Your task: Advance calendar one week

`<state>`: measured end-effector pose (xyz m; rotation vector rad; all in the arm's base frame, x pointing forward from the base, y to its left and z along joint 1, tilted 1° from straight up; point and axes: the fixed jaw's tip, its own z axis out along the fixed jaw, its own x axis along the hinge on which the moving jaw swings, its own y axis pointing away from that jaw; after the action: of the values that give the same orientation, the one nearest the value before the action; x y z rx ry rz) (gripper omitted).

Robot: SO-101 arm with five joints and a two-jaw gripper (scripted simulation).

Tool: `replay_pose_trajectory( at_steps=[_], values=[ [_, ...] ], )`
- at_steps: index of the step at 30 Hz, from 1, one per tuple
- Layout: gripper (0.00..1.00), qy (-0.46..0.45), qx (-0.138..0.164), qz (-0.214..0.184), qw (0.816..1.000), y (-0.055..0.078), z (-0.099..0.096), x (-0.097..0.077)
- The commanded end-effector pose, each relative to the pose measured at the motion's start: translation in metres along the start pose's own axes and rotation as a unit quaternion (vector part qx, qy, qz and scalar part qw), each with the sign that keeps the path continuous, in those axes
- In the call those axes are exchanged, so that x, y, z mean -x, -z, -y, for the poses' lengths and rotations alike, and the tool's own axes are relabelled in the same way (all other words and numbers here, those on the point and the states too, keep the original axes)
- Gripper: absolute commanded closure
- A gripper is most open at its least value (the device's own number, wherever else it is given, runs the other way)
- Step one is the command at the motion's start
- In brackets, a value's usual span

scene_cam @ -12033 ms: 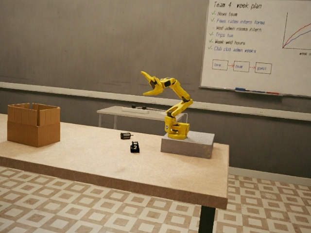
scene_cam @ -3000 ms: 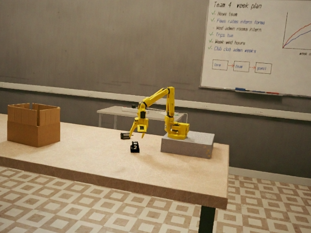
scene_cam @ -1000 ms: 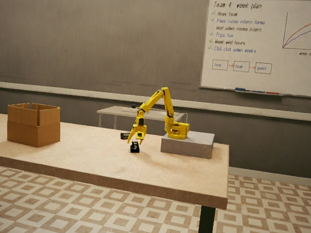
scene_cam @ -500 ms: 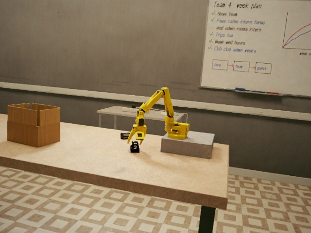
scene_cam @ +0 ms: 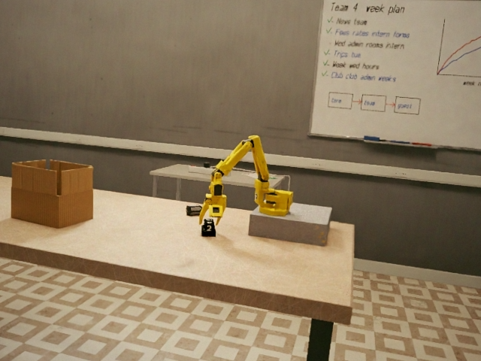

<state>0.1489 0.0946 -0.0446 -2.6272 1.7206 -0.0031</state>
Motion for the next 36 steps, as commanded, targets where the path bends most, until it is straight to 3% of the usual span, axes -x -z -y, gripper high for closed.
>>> replay_pose_trajectory(
  at_steps=[1,36],
  values=[
    [0.73,-0.006,0.005,0.0,1.0,-0.0013,0.0008,-0.0009],
    [0.83,-0.006,0.005,0.0,1.0,-0.0014,0.006,-0.001]
  ],
)
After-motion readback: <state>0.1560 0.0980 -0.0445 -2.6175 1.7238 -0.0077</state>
